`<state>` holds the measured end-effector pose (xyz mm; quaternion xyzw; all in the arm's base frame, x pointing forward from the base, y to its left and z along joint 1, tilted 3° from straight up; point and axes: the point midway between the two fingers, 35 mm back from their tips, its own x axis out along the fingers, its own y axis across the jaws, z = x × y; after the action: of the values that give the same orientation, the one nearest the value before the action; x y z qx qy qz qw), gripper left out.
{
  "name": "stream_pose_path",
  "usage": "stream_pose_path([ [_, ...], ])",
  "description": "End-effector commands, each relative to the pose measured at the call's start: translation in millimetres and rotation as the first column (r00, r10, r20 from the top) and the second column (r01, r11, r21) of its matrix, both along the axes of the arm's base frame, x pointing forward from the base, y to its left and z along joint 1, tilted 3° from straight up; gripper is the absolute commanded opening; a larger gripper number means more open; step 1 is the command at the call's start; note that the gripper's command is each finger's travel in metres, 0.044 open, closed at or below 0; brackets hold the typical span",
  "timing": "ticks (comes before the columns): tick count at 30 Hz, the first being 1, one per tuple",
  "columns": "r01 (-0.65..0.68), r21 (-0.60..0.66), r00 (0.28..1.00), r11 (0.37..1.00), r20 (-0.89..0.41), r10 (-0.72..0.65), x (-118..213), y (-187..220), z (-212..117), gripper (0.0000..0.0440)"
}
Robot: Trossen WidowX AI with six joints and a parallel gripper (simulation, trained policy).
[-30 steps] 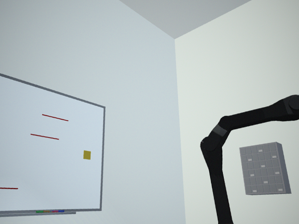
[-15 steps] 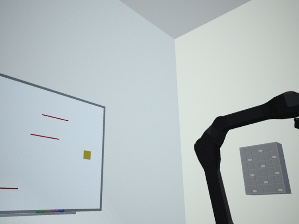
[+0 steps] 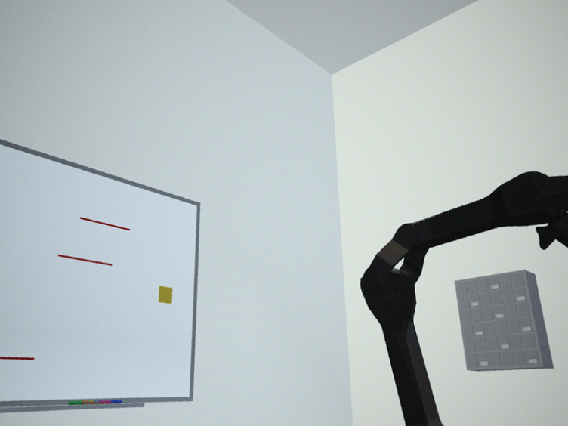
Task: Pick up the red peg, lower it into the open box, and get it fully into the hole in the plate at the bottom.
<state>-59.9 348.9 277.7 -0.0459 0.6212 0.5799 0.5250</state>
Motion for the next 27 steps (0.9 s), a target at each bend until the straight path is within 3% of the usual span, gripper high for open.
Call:
stream_pose_path([
  [1,0.087,-0.056,0.996,0.995,0.002,-0.087,18.0,-4.0,-11.1,0.0440],
  [7,0.268,-0.150,0.963,0.952,0.008,-0.270,56.4,-13.9,-26.3,0.0440],
  [13,0.435,-0.242,0.897,0.867,0.029,-0.441,92.3,-29.2,-42.1,0.0440],
  [20,0.599,-0.345,0.784,0.723,0.070,-0.617,129.6,-53.3,-61.1,0.0440],
  [27,0.719,-0.442,0.643,0.537,0.129,-0.755,160.5,-83.0,-81.5,0.0440],
])
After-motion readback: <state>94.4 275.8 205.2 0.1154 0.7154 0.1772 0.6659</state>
